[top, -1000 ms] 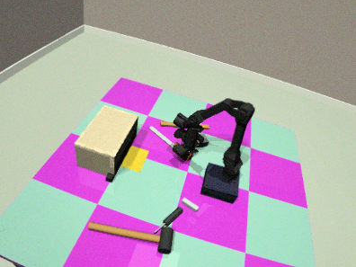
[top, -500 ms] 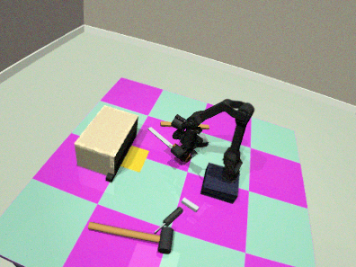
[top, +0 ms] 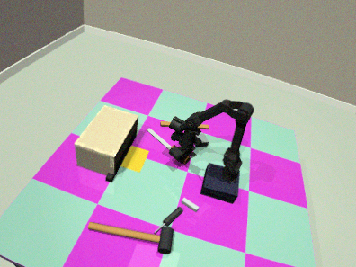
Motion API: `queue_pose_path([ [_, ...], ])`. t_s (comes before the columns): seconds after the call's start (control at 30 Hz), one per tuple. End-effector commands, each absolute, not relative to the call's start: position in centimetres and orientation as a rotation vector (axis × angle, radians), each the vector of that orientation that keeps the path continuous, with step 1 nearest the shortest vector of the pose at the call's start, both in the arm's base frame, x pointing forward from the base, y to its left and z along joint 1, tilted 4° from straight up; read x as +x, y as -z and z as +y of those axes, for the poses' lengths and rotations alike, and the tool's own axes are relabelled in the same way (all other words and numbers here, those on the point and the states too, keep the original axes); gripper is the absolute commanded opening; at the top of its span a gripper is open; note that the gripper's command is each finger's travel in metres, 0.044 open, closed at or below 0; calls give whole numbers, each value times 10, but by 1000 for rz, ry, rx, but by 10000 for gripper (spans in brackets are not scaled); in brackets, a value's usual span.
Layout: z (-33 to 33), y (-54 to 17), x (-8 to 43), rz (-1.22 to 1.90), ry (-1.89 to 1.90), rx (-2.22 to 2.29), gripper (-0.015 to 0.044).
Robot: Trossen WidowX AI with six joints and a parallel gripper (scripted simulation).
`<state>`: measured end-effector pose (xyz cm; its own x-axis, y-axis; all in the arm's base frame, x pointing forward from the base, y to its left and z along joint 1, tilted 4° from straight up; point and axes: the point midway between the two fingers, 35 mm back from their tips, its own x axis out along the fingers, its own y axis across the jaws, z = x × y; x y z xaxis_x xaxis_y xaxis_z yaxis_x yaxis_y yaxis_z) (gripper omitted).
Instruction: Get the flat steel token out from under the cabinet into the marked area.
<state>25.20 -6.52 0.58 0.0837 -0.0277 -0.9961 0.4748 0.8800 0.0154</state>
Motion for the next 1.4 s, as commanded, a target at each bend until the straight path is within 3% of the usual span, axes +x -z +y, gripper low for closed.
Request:
queue_pose_path([
  [0.0, -61, -6, 254, 1444, 393, 379, 0],
  [1.37, -22, -6, 263, 1443, 393, 385, 0],
])
